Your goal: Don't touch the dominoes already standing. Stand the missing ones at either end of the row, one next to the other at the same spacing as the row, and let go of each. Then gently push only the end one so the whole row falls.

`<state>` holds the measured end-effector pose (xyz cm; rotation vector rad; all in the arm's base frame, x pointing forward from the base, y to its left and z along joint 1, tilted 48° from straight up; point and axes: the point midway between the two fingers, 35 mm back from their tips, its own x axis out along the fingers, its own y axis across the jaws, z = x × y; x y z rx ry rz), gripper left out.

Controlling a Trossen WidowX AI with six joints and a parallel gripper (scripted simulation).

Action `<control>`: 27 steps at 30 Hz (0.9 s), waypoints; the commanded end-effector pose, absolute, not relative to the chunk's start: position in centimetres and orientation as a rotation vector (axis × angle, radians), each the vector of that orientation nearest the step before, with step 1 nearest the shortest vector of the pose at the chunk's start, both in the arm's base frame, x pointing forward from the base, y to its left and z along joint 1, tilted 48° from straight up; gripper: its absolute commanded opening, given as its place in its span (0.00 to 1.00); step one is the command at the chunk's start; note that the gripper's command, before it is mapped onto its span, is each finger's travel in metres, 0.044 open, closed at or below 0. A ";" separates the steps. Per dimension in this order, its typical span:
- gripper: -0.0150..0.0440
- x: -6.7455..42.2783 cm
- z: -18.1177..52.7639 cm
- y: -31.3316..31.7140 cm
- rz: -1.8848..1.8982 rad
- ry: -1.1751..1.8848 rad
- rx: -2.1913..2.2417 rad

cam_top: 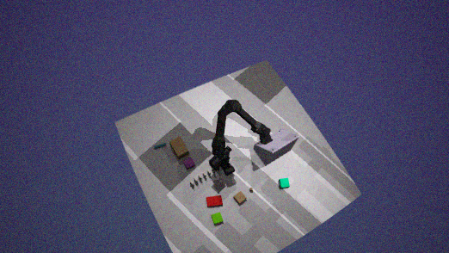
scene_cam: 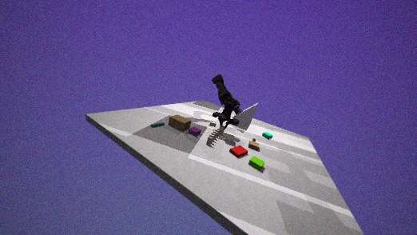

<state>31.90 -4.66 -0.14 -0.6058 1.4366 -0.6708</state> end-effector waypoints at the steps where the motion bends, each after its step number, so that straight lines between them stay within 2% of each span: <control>1: 0.44 31.9 -0.2 -4.7 -0.669 1.436 -0.614; 5: 0.44 31.9 -0.2 -4.7 -0.669 1.436 -0.614; 18: 1.00 31.9 -0.2 -4.7 -0.669 1.436 -0.614; 22: 1.00 32.1 0.4 -3.9 -0.666 1.436 -0.612; 27: 1.00 32.4 5.6 2.1 -0.658 1.439 -0.602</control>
